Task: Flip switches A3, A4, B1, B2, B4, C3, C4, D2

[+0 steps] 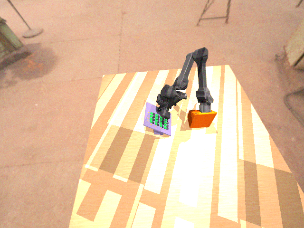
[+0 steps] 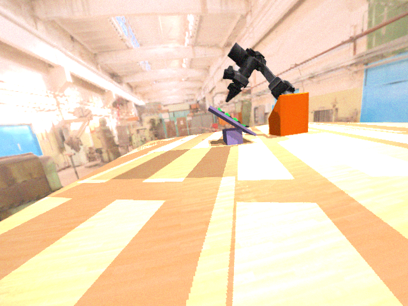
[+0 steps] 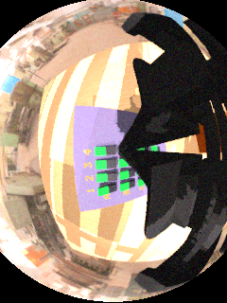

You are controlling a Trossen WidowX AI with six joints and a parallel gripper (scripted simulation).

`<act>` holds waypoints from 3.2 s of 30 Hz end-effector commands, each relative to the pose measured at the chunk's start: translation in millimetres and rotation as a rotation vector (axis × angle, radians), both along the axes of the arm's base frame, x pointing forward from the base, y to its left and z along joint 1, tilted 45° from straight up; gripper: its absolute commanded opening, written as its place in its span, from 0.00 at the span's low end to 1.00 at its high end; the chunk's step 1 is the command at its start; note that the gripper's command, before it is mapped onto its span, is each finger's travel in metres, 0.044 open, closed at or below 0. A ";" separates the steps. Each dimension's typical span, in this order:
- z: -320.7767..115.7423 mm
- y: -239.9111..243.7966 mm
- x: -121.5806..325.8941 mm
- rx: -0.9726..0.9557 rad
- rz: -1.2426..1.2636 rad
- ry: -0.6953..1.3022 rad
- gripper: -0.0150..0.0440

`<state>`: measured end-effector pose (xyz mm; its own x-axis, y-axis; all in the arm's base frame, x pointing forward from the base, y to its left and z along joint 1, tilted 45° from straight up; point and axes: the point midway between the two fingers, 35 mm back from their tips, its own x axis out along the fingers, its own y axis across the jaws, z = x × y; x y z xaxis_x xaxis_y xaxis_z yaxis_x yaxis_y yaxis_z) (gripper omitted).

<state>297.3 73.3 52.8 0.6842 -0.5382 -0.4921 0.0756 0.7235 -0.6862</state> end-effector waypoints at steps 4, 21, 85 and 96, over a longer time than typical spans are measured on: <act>-12.1 -16.2 9.4 -0.013 0.005 0.002 0.25; -23.4 -29.0 24.7 -0.013 0.004 0.001 0.25; -20.3 -22.0 19.8 -0.007 -0.005 0.009 0.25; -0.3 8.6 -13.9 -0.008 -0.014 0.023 0.25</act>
<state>285.9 79.3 55.3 0.6698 -0.5441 -0.5053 0.0668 0.7219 -0.6888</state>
